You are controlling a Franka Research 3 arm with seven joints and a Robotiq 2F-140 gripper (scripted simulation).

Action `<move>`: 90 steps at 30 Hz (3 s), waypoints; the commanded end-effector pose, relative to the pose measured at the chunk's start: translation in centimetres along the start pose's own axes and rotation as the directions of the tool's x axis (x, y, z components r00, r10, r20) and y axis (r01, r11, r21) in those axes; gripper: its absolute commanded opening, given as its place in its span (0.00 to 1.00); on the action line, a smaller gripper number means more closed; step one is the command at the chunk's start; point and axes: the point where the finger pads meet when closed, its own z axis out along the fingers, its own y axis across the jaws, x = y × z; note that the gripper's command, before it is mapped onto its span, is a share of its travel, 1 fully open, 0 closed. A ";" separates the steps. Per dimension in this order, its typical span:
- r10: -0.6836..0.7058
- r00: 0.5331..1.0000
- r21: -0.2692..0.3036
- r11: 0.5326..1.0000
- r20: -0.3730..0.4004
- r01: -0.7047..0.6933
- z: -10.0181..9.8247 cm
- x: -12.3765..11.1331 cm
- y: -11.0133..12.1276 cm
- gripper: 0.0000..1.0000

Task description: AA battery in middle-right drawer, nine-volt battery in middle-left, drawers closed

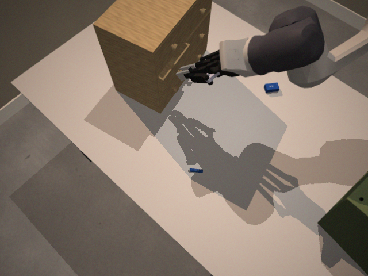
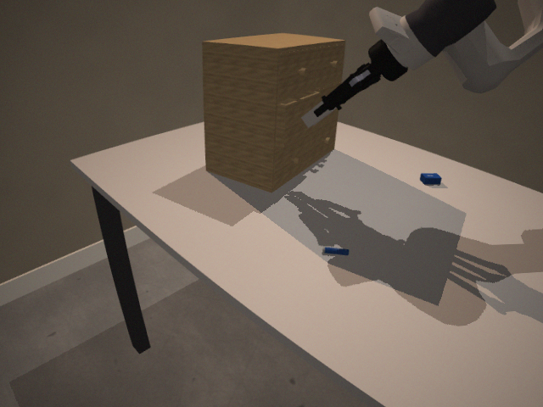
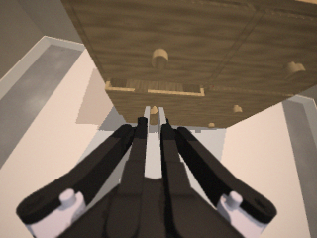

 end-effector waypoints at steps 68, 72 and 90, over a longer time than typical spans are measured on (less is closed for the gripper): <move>0.001 1.000 -0.003 1.000 -0.001 -0.001 -3.5 -3.5 0.1 0.08; 0.001 1.000 -0.003 1.000 -0.001 -0.001 -3.5 -3.5 0.1 0.08; 0.001 1.000 -0.003 1.000 -0.001 -0.001 -3.5 -3.5 0.1 0.20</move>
